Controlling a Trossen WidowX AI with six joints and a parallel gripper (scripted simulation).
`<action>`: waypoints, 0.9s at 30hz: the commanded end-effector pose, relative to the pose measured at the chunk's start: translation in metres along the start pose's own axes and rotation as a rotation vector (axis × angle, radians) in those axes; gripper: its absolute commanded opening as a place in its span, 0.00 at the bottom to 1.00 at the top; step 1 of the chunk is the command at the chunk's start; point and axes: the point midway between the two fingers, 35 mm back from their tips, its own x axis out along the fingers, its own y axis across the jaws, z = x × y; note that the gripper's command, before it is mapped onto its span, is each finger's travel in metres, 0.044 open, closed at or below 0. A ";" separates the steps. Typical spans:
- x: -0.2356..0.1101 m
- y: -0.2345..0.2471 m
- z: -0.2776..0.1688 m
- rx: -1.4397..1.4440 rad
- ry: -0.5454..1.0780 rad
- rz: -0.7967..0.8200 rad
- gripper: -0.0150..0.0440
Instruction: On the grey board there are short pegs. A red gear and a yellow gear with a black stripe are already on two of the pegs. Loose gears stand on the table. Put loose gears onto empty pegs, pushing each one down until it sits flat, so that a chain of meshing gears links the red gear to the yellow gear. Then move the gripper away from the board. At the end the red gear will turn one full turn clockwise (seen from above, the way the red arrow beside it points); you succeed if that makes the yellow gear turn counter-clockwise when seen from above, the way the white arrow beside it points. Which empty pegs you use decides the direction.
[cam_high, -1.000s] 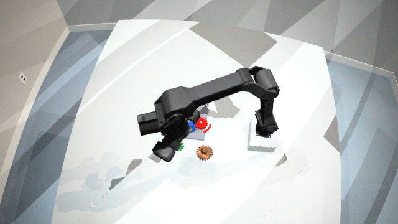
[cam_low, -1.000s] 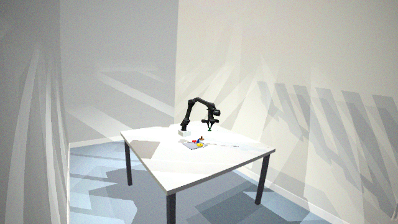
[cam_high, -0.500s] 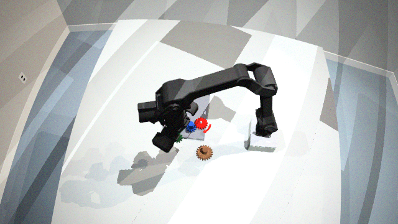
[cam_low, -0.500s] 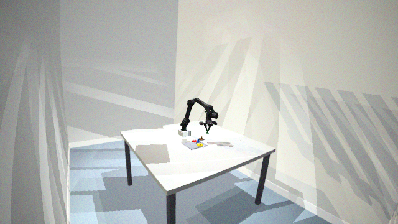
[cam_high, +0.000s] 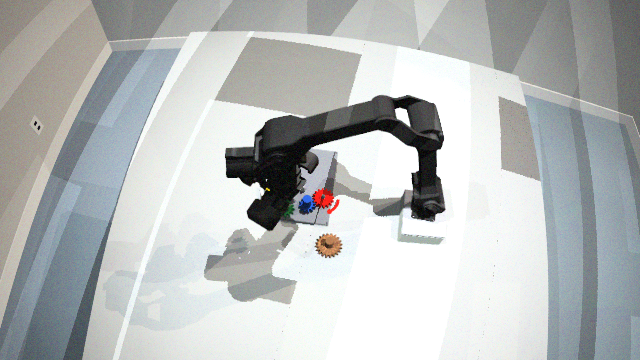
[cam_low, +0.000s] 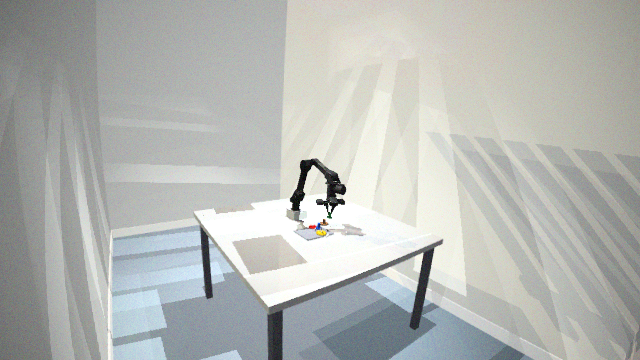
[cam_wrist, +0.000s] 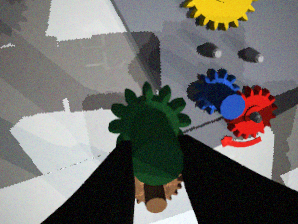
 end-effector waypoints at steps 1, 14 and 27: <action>0.006 -0.011 0.005 -0.003 0.001 -0.001 0.25; 0.022 -0.042 0.016 -0.004 0.000 -0.004 0.25; 0.029 -0.060 0.021 -0.004 0.000 -0.006 0.25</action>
